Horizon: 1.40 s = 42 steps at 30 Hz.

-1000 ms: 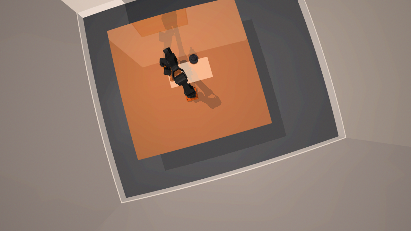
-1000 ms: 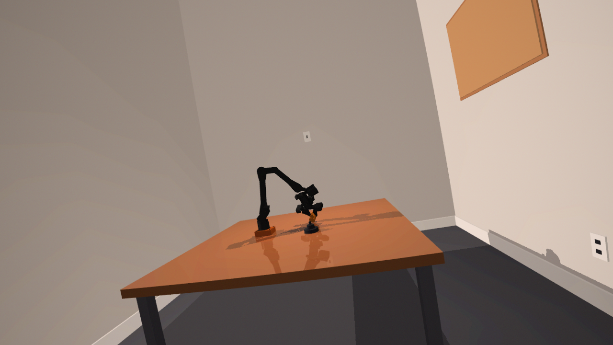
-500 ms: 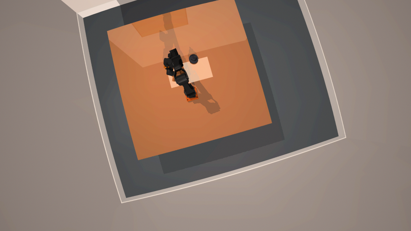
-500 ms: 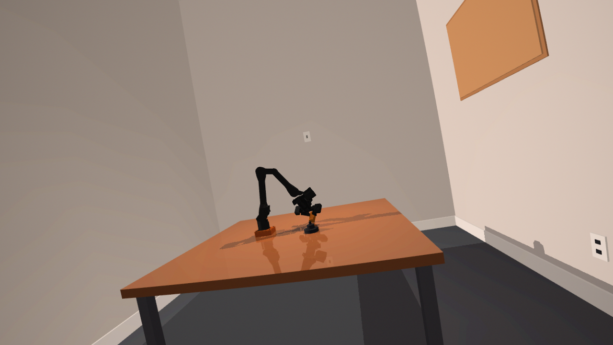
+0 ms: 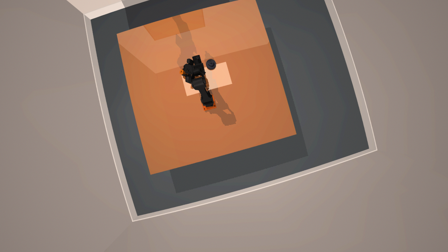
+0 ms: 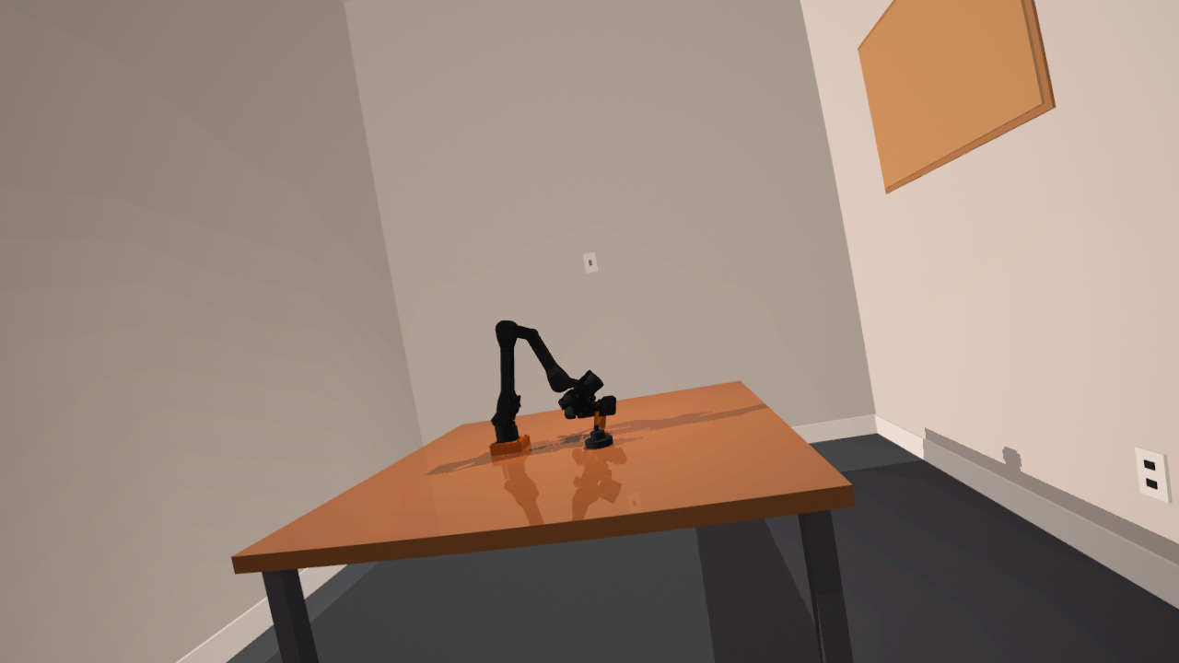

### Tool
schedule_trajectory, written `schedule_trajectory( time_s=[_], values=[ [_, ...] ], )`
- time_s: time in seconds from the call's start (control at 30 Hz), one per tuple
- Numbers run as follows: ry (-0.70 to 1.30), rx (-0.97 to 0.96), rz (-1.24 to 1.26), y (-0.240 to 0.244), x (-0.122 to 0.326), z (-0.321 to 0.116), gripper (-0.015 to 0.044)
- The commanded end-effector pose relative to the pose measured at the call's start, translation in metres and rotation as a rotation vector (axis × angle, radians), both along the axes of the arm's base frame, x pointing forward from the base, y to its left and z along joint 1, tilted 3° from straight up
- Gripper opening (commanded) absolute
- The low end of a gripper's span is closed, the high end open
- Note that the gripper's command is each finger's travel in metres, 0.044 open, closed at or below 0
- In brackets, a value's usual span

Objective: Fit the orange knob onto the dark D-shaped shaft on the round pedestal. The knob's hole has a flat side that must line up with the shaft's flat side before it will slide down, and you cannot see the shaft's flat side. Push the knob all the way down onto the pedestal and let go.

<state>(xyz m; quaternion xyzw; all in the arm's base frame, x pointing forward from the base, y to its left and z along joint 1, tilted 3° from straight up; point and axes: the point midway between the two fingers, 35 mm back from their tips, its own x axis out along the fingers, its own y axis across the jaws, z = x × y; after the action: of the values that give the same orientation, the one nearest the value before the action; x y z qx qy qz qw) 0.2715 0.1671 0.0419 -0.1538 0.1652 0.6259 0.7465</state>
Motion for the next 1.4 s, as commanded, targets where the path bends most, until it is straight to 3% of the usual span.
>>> schedule_trajectory(
  time_s=[0.0, 0.5, 0.67, 0.77, 1.37],
  values=[
    [-0.002, 0.074, 0.004, -0.004, -0.003, -0.003, 0.0179],
    [-0.041, 0.313, 0.006, -0.018, -0.006, -0.011, 0.0179],
    [-0.035, 0.277, 0.004, -0.017, -0.005, -0.010, 0.0179],
    [-0.043, 0.285, 0.002, -0.017, -0.003, -0.010, 0.0258],
    [-0.043, 0.285, 0.002, -0.017, -0.003, -0.010, 0.0260]
  ],
)
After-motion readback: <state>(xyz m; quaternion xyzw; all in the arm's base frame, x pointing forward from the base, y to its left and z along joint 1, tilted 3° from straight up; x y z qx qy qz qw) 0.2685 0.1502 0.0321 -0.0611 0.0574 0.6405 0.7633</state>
